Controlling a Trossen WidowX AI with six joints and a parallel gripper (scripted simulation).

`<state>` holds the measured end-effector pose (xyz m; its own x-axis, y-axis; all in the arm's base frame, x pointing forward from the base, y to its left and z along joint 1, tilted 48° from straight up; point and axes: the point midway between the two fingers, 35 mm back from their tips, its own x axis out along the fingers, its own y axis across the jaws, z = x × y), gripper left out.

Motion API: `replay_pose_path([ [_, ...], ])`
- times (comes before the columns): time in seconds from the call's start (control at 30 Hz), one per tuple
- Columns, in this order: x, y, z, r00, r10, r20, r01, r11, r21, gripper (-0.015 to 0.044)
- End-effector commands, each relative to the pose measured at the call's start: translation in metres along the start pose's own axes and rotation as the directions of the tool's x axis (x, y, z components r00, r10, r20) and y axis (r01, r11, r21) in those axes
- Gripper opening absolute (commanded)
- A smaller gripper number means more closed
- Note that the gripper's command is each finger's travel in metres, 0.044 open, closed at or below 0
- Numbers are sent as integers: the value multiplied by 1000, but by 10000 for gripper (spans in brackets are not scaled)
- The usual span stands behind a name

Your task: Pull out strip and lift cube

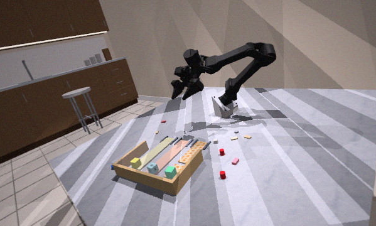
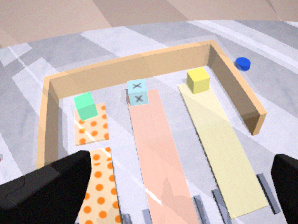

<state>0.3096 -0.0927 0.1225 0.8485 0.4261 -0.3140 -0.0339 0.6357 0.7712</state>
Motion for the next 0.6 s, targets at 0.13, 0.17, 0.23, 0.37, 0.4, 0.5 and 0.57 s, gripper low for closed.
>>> replay_pose_path([
  [0.13,4,14,-14,997,61,-43,-64,996,-67,400],
  [0.17,4,14,-14,997,61,-43,-64,996,-67,400],
  [0.23,4,14,-14,997,61,-43,-64,996,-67,400],
  [0.37,15,10,-11,995,45,-92,-52,996,-71,321],
  [0.4,22,8,-9,991,34,-127,-44,996,-74,295],
  [0.5,43,1,-8,972,5,-237,-28,995,-91,216],
  [0.57,57,-2,-9,949,-12,-315,-23,994,-106,164],
])
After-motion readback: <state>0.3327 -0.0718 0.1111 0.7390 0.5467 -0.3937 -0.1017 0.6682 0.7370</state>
